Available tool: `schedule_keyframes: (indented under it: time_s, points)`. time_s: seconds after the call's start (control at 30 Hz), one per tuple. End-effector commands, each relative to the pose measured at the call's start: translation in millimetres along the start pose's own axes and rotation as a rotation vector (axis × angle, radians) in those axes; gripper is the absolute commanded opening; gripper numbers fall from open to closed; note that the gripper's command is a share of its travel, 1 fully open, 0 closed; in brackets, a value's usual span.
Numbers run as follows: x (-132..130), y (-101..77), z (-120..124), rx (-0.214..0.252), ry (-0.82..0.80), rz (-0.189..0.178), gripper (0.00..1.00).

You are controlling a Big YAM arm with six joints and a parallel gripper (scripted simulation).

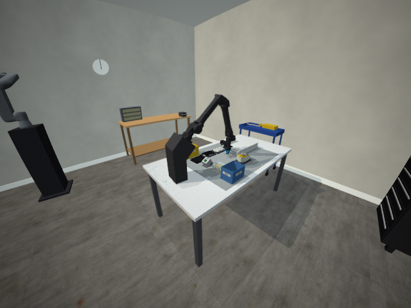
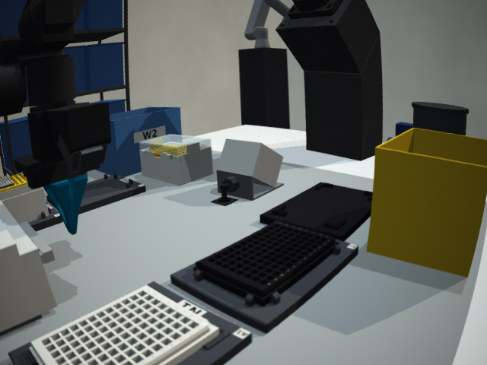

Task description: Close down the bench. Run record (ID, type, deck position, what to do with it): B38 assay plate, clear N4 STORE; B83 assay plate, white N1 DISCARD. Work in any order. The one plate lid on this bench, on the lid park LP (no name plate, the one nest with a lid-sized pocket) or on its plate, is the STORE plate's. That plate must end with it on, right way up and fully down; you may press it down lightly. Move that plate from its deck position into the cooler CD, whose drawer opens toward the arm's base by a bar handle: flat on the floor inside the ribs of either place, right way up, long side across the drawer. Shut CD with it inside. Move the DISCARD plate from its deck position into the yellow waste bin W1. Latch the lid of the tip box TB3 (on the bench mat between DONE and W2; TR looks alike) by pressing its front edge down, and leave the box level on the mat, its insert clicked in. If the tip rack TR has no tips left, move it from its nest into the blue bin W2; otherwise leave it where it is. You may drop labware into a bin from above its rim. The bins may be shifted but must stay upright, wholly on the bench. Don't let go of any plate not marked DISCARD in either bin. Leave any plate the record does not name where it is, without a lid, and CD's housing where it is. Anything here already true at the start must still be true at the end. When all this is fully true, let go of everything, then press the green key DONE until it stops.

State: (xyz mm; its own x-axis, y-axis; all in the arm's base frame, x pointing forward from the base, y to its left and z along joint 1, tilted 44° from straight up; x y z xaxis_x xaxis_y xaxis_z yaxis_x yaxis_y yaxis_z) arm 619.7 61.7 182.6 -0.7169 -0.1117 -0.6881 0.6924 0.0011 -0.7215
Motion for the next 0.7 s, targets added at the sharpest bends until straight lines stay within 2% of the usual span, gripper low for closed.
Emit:
schedule_keyframes:
  time_s: [0.0,0.17,0.2,0.3,0.47,0.53,0.6,0.67]
  points:
    - [-12,-17.0,2,0.001,0.005,0.046,0.0]
    - [-8,-16.8,3,0.001,0.005,0.045,0.0]
    - [1,-5.4,2,0.001,0.003,0.024,0.0]
    - [-2,-16.4,3,0.002,0.005,0.045,0.0]
    - [9,-11.1,4,0.002,0.004,0.034,0.0]
    - [8,-15.3,4,0.003,0.005,0.043,0.0]
    - [10,-8.1,0,-0.002,0.001,0.026,0.0]
    - [10,-8.1,0,-0.002,0.001,0.026,0.0]
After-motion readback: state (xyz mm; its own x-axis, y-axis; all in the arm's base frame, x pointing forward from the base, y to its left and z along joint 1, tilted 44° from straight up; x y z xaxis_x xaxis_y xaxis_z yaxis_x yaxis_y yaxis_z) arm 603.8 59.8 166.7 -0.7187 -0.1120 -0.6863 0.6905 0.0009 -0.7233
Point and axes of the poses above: the point where the finger pads meet when closed, its own y axis out along the fingers, its own x axis across the jaws, z = x × y, the point moved 1 cm from there along -y, back along the fingers
